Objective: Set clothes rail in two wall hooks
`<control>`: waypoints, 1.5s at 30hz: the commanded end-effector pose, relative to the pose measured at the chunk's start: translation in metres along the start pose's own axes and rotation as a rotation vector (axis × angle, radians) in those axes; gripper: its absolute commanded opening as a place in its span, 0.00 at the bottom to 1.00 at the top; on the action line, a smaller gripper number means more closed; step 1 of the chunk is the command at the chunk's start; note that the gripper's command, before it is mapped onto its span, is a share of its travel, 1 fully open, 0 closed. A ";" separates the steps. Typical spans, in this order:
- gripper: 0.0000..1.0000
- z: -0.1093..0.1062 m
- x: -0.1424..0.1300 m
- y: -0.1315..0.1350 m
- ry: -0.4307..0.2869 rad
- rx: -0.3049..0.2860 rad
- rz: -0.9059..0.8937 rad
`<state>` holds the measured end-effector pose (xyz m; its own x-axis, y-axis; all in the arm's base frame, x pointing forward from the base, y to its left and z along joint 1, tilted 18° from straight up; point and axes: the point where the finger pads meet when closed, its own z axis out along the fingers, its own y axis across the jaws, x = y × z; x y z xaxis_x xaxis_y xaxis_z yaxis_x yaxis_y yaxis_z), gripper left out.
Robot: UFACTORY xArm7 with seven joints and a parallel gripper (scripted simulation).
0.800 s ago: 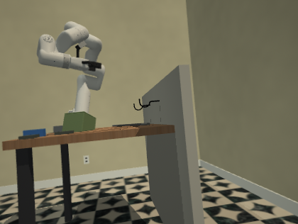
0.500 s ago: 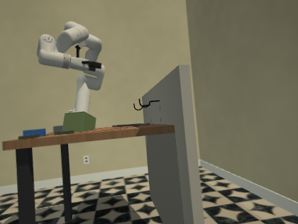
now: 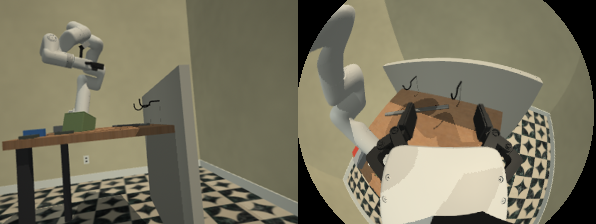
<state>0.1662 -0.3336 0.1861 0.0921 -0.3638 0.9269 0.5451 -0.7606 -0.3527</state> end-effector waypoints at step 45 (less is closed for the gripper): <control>1.00 0.154 -0.012 -0.039 -0.429 0.198 0.687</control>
<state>0.2677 -0.2247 0.2068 0.7075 -0.4581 0.5382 0.4221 -0.3368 -0.8417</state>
